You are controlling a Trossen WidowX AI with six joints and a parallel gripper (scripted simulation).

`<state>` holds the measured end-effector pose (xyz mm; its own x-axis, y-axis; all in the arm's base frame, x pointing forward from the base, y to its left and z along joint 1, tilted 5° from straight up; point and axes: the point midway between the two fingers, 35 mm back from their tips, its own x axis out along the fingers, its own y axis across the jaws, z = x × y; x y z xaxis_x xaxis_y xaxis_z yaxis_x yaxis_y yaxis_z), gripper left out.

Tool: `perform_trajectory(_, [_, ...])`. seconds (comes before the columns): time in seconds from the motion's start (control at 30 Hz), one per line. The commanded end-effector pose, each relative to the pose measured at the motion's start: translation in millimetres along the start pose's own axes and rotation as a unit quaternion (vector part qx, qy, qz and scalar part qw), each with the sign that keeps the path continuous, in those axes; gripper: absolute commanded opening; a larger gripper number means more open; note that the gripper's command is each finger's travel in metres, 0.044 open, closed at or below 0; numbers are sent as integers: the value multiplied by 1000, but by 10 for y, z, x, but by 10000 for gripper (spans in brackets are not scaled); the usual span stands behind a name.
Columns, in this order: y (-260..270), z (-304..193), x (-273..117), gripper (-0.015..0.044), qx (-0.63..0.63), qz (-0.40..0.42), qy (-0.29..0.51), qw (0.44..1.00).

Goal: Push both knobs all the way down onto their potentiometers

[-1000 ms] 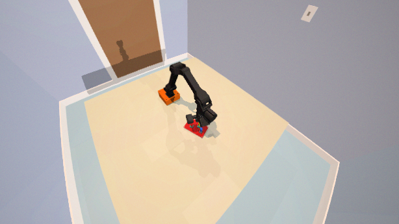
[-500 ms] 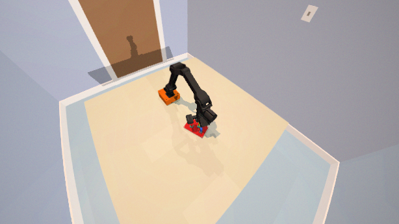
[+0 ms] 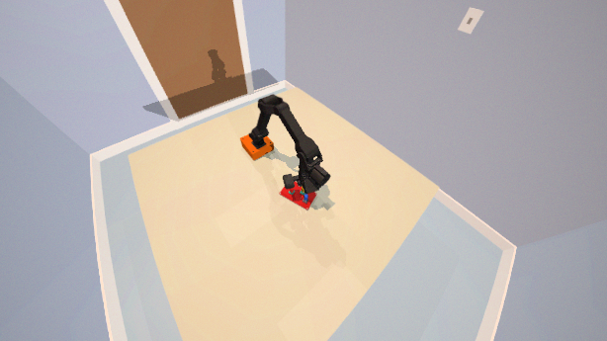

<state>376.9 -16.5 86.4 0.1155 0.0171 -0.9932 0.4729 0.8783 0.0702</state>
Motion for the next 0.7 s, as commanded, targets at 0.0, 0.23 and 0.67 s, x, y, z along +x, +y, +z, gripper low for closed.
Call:
perform_trajectory(0.0, [-4, 0, 8, 0, 2, -2, 0, 1000])
perform_trajectory(0.23, [-4, -1, 22, 0, 2, -2, 0, 1000])
perform_trajectory(0.67, [-5, -1, 47, 0, 2, -2, 0, 1000])
